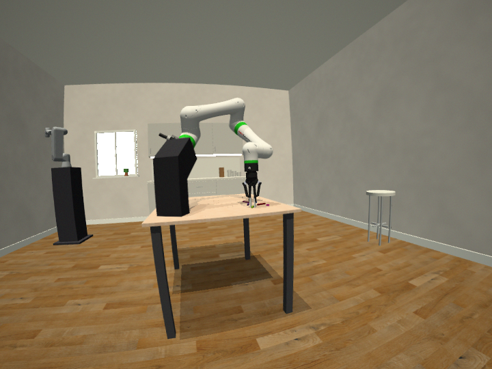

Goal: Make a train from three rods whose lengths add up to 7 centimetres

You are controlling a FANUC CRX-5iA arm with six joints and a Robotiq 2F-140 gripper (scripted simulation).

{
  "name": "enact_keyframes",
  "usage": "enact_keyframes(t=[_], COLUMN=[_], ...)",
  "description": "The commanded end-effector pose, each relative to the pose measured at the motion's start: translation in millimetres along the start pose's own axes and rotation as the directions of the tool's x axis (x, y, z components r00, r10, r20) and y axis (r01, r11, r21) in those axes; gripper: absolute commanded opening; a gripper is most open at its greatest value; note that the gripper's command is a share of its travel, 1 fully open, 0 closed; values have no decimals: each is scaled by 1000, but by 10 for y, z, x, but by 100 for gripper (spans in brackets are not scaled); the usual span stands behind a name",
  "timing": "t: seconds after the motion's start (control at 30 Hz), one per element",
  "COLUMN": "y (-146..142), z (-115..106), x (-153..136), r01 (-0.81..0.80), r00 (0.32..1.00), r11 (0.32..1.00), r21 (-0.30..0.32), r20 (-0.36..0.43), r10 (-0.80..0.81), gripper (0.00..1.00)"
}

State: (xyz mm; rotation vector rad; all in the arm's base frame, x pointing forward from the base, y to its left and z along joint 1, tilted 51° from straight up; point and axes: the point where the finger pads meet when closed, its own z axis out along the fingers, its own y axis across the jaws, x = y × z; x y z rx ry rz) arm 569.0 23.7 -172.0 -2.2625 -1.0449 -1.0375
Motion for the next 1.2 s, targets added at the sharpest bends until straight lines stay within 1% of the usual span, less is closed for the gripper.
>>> enact_keyframes(t=[0.0, 1.07, 1.1, 1.17], y=[2, 2, 2, 2], z=[-1, -1, -1, -1], x=[-2, -2, -2, -2], r01=[0, 0, 0, 0], r00=[1000, 1000, 1000, 1000], r11=[1000, 1000, 1000, 1000], r21=[0, 0, 0, 0], r20=[0, 0, 0, 0], r10=[0, 0, 0, 0], gripper=[15, 15, 3, 3])
